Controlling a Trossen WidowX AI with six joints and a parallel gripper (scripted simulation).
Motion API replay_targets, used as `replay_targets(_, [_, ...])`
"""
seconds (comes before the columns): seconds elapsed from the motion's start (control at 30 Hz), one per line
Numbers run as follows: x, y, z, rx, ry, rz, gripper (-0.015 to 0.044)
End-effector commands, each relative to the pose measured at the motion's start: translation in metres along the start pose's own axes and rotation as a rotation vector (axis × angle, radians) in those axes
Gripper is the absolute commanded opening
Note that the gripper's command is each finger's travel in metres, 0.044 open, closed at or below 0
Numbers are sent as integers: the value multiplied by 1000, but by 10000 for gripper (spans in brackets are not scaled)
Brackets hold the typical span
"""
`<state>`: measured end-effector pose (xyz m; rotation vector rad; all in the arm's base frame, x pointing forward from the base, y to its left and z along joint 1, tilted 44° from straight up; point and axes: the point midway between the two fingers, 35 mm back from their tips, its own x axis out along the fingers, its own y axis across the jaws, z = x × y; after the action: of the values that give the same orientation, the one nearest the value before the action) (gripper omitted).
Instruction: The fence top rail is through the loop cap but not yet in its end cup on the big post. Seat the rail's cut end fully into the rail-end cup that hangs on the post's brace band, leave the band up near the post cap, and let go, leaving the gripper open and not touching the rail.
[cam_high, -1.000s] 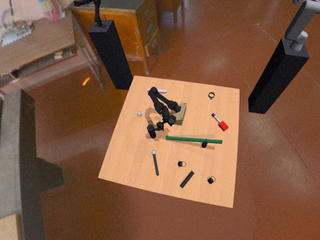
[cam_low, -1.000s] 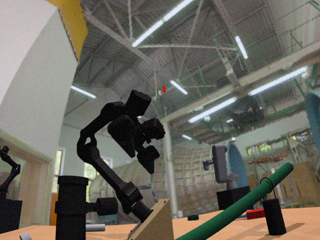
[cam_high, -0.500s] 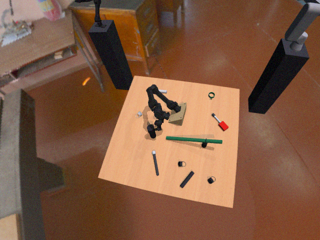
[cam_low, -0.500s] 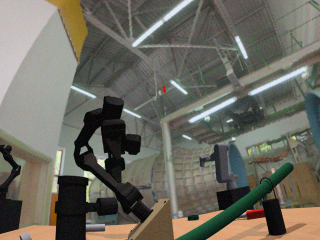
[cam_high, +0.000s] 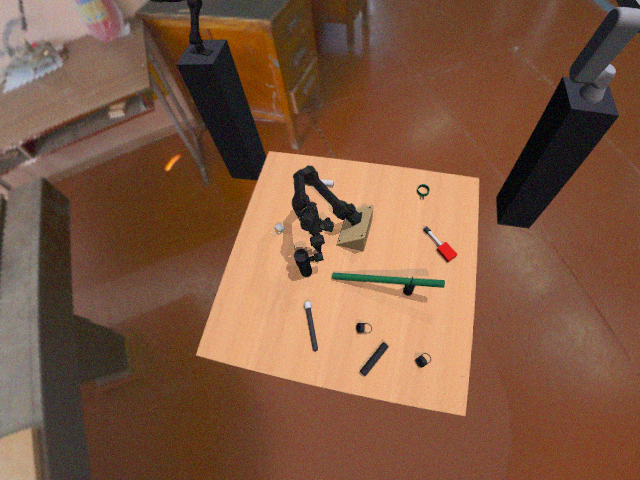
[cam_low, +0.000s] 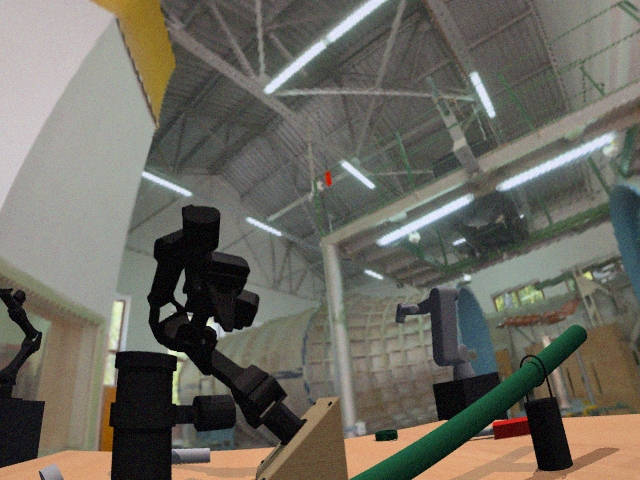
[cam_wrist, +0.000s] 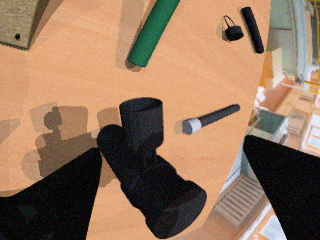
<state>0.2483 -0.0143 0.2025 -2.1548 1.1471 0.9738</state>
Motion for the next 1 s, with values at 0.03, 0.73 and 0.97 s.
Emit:
replay_targets(0.03, [13,9,0,-12,-5,-1,440])
replay_targets(0.73, [54,19,0,-11,-3,-2,440])
replay_targets(0.97, [66,19,0,-11,-3,-2,440])
